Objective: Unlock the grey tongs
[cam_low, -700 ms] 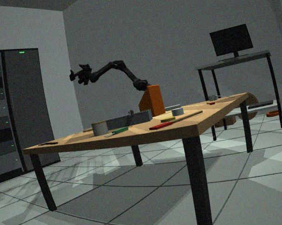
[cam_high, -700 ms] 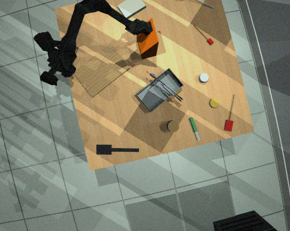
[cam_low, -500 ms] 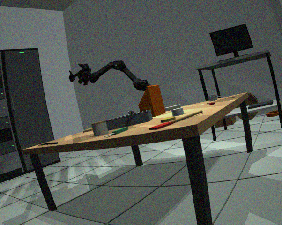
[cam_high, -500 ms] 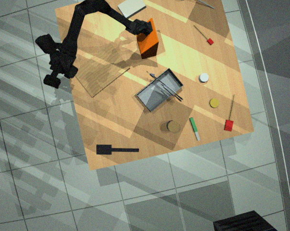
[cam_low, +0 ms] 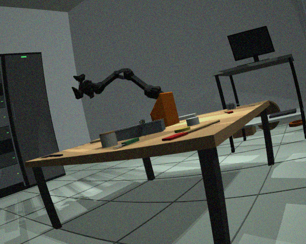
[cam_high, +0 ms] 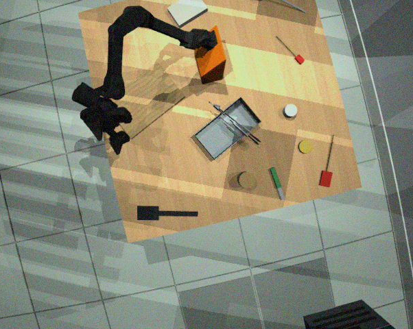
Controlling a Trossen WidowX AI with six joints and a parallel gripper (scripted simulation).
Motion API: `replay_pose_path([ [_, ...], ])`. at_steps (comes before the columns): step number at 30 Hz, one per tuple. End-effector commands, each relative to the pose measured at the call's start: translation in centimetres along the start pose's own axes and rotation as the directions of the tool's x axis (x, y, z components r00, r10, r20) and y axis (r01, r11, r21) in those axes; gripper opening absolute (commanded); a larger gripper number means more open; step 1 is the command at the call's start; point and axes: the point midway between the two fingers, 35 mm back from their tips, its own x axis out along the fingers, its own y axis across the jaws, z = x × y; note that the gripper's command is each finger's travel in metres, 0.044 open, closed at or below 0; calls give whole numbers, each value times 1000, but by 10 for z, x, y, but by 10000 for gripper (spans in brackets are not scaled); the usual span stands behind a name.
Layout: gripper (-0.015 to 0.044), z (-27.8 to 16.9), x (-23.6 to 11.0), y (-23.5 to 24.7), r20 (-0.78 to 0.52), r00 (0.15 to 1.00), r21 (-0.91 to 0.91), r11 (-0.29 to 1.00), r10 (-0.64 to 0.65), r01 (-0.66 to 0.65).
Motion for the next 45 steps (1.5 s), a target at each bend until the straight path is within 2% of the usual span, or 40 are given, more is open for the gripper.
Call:
replay_pose_path([
  [1,440,20,32,63,-29,991,619,781,130,-84],
  [6,440,44,49,99,-3,977,849,516,215,-111],
  [12,440,77,65,147,34,935,997,54,352,-56],
  [17,440,112,74,182,92,886,962,-270,455,38],
  [20,440,135,78,203,130,843,883,-448,522,141],
  [25,440,175,79,235,199,754,683,-641,626,352],
  [29,440,208,77,257,255,669,495,-688,698,530],
  [34,440,251,69,280,321,548,266,-628,773,731],
  [40,440,301,53,302,381,375,19,-413,845,911],
  [45,440,341,35,315,408,214,-158,-162,888,974],
])
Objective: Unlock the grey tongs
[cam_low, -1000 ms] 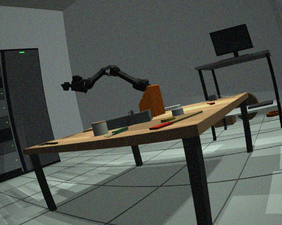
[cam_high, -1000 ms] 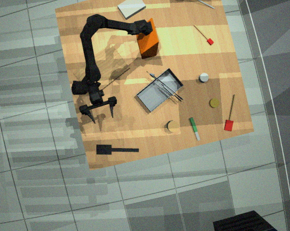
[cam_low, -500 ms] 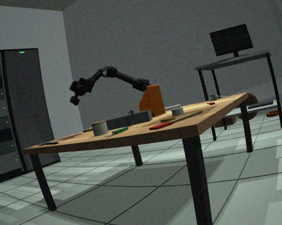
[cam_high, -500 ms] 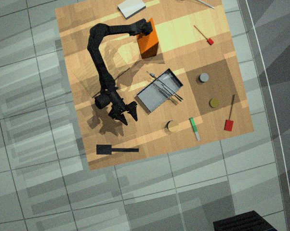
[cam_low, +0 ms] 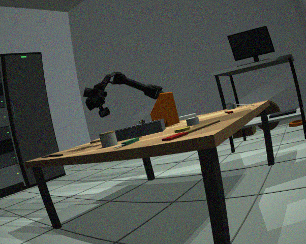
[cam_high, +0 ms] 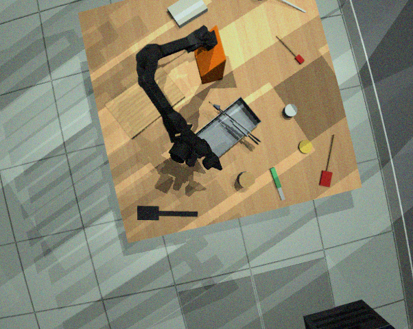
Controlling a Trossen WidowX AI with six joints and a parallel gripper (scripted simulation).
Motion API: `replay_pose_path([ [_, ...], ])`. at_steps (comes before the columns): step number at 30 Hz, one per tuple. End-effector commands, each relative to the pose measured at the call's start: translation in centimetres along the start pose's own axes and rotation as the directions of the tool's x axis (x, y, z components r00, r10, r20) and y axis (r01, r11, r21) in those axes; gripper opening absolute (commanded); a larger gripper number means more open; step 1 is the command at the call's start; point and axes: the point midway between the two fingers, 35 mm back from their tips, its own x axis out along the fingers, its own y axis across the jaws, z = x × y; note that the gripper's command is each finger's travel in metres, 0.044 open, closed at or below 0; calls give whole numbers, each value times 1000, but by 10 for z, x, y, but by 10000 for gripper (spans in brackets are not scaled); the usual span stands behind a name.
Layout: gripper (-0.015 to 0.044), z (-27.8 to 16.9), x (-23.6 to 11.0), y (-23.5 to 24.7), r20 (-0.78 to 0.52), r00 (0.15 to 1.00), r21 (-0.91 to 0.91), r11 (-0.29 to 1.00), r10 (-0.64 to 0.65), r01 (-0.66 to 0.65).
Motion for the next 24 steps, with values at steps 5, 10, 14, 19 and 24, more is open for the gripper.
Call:
replay_pose_path([
  [5,440,-93,36,-45,-114,919,562,738,-378,374],
  [10,440,-127,40,-66,-110,838,731,527,-535,433],
  [14,440,-152,39,-82,-82,761,838,369,-644,402],
  [19,440,-179,33,-100,-6,652,939,220,-758,264],
  [24,440,-201,23,-115,120,540,986,163,-833,32],
])
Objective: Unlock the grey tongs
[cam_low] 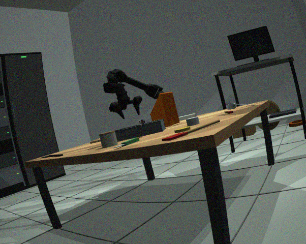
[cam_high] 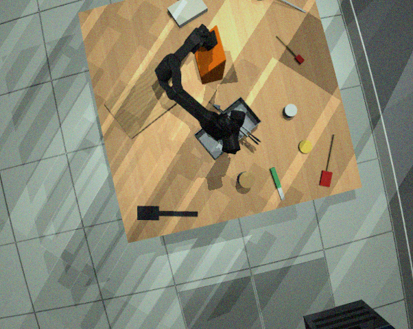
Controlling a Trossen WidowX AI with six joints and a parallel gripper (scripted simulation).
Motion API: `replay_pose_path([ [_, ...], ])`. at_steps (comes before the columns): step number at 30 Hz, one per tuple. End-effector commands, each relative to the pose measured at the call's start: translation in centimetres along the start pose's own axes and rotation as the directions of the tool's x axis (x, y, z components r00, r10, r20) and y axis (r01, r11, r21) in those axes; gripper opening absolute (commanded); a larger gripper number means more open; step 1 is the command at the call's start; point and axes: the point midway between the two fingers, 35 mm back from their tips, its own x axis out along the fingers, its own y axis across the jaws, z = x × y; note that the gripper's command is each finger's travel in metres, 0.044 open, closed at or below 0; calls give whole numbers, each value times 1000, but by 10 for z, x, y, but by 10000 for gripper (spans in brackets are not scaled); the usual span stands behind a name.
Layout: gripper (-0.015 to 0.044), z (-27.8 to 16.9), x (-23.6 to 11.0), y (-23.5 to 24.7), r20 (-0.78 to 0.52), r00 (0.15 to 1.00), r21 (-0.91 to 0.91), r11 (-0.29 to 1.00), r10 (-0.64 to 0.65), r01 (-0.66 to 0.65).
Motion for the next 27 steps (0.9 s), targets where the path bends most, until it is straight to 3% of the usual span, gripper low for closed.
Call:
replay_pose_path([
  [1,440,4,12,-63,377,926,424,885,20,-191],
  [27,440,5,13,-57,384,923,429,881,21,-199],
])
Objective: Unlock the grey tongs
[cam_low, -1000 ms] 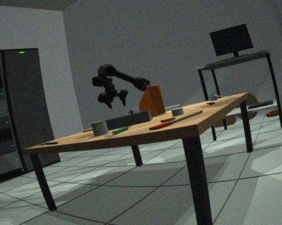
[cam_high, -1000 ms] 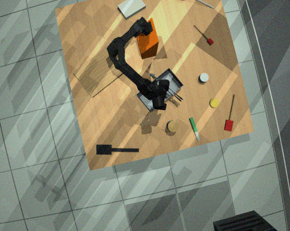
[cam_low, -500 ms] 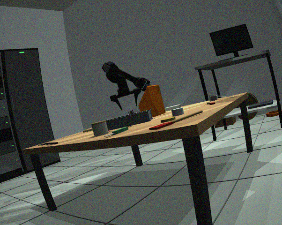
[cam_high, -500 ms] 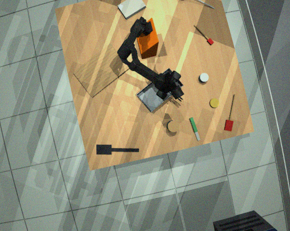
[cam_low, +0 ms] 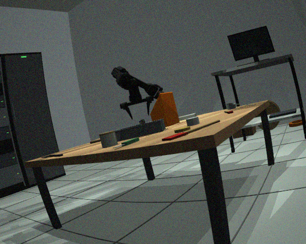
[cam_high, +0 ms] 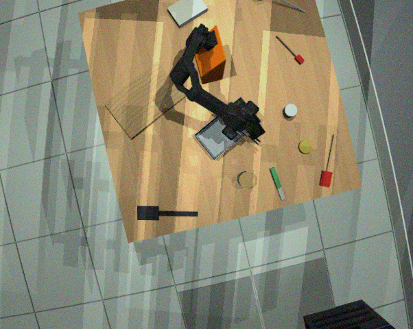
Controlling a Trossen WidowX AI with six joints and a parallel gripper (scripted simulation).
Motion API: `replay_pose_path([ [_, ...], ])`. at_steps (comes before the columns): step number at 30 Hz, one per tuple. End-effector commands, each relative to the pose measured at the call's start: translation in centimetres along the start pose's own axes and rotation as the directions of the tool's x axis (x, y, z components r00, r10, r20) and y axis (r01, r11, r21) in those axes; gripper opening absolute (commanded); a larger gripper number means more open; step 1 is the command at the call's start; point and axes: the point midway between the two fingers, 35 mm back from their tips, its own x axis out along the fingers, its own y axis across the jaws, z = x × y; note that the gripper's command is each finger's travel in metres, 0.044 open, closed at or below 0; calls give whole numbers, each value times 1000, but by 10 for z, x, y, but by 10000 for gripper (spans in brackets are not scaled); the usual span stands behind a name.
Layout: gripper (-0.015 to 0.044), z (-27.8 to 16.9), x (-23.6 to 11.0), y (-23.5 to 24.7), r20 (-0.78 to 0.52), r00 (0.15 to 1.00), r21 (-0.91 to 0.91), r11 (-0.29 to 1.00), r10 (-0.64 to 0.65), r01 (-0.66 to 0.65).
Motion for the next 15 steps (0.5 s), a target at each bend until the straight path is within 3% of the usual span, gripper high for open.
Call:
replay_pose_path([
  [1,440,-1,1,1,0,1000,3,1000,5,-5],
  [15,440,-2,23,2,-1,1000,3,1000,4,-4],
])
